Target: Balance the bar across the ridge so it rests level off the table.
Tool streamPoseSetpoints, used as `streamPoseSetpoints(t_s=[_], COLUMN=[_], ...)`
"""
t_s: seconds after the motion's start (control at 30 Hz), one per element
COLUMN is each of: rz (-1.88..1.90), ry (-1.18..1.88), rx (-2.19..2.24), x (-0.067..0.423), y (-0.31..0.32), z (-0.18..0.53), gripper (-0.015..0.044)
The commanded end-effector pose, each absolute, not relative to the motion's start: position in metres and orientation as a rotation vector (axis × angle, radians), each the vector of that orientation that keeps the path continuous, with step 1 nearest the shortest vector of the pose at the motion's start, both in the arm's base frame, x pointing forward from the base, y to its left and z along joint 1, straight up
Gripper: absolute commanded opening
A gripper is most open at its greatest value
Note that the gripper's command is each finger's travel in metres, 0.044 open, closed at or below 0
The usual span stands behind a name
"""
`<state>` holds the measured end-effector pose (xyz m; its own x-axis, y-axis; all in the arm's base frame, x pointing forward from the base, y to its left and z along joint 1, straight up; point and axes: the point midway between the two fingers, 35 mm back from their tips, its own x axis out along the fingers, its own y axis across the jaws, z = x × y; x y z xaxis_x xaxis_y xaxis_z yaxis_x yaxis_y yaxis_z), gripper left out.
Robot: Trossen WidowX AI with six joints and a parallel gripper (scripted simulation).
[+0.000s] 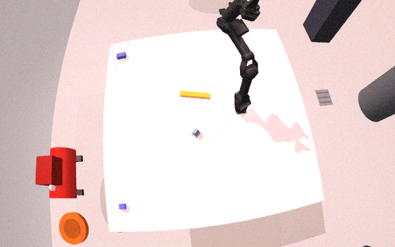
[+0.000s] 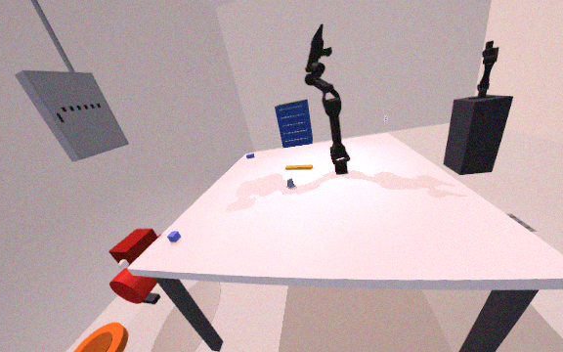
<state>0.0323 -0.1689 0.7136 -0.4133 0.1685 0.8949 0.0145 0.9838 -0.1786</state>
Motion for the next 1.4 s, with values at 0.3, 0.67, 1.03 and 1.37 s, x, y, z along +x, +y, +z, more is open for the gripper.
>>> streamPoseSetpoints(t_s=[0.3,0.67,1.03,1.37], rz=[-0.163,-0.510,-0.750,-0.860], ry=[-1.818,-1.481,-1.068,-0.638], rx=[0.027,0.180,0.274,0.315], x=[0.082,0.157,0.229,0.290], y=[-0.227,-0.294,-0.336,-0.351], z=[0.714,0.681,0.613,0.528], gripper=[0.0315,0.0315,0.0315,0.0315])
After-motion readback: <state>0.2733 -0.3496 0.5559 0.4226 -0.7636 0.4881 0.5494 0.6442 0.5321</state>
